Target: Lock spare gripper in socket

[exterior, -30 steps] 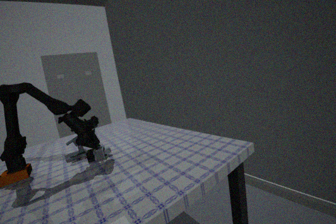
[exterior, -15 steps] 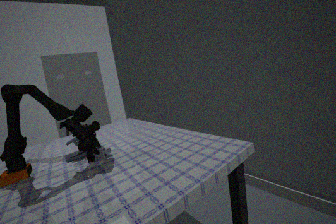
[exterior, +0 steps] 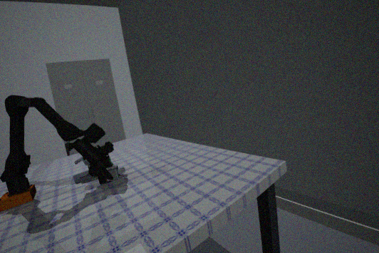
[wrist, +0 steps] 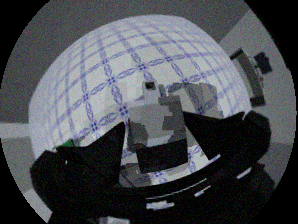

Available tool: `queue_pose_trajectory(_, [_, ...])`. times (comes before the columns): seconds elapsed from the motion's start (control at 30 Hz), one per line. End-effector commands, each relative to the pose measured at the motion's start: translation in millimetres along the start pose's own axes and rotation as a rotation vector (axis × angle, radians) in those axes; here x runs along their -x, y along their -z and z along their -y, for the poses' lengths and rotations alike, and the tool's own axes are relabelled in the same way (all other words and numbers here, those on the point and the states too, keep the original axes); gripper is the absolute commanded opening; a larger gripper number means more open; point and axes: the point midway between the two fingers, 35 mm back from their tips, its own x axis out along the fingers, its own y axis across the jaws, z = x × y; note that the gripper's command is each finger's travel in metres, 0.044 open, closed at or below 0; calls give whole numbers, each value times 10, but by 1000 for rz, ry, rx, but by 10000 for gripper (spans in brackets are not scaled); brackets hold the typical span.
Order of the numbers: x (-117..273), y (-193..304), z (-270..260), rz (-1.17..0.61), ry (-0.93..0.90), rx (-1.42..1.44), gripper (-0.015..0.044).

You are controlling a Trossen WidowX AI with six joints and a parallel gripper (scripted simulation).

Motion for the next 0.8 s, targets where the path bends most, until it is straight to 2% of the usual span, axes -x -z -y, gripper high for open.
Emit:
queue_pose_trajectory(0.0, [-35,37,4,-7,3,-3,440])
queue_pose_trajectory(0.07, [-35,37,4,-7,3,-3,440])
queue_pose_trajectory(0.3, [-35,37,4,-7,3,-3,256])
queue_pose_trajectory(0.53, [-35,37,3,-7,3,-3,210])
queue_pose_trajectory(0.77, [89,-77,8,-6,3,-3,26])
